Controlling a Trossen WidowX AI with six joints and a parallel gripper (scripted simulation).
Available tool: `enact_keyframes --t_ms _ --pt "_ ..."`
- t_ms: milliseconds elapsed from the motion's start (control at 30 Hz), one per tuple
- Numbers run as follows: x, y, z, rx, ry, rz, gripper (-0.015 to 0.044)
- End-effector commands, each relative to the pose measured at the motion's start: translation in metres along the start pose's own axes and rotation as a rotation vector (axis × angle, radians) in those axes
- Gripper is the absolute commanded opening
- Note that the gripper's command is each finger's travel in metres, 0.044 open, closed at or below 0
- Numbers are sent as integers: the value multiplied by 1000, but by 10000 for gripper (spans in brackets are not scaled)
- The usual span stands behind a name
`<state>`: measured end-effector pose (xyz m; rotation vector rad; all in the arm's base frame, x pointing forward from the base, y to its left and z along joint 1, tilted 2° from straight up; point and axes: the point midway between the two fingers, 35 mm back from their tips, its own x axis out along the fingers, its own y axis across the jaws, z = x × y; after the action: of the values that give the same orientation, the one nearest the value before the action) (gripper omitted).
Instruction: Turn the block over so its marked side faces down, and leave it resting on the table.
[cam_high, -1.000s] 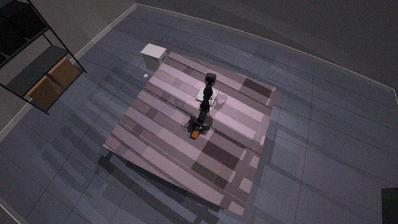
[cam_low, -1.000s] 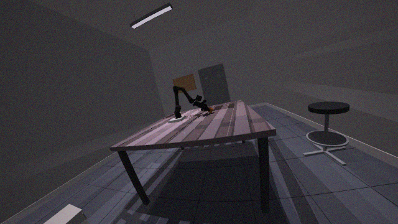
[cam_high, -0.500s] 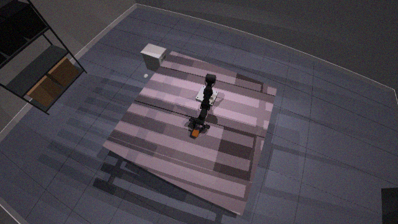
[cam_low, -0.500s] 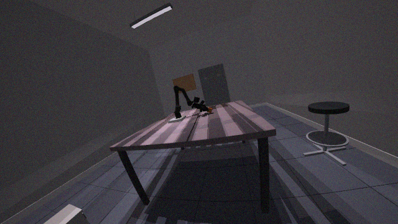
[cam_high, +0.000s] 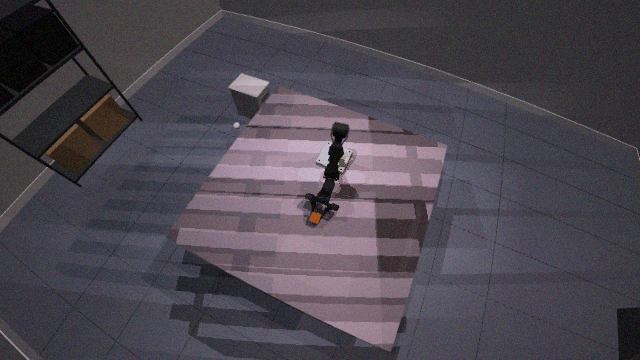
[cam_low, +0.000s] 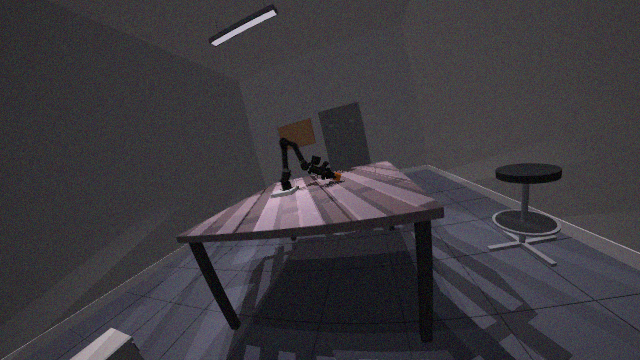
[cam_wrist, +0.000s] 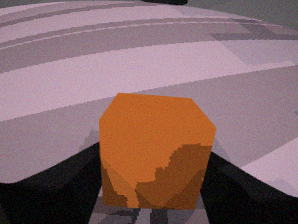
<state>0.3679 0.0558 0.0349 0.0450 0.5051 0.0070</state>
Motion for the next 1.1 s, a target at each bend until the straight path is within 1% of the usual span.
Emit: enact_keyframes --t_ms 0,433,1067 --pt "0 -1 2 -2 -9 -5 105" --pt "0 -1 2 -2 -9 -5 440" --pt "0 -1 2 -2 -9 -5 440"
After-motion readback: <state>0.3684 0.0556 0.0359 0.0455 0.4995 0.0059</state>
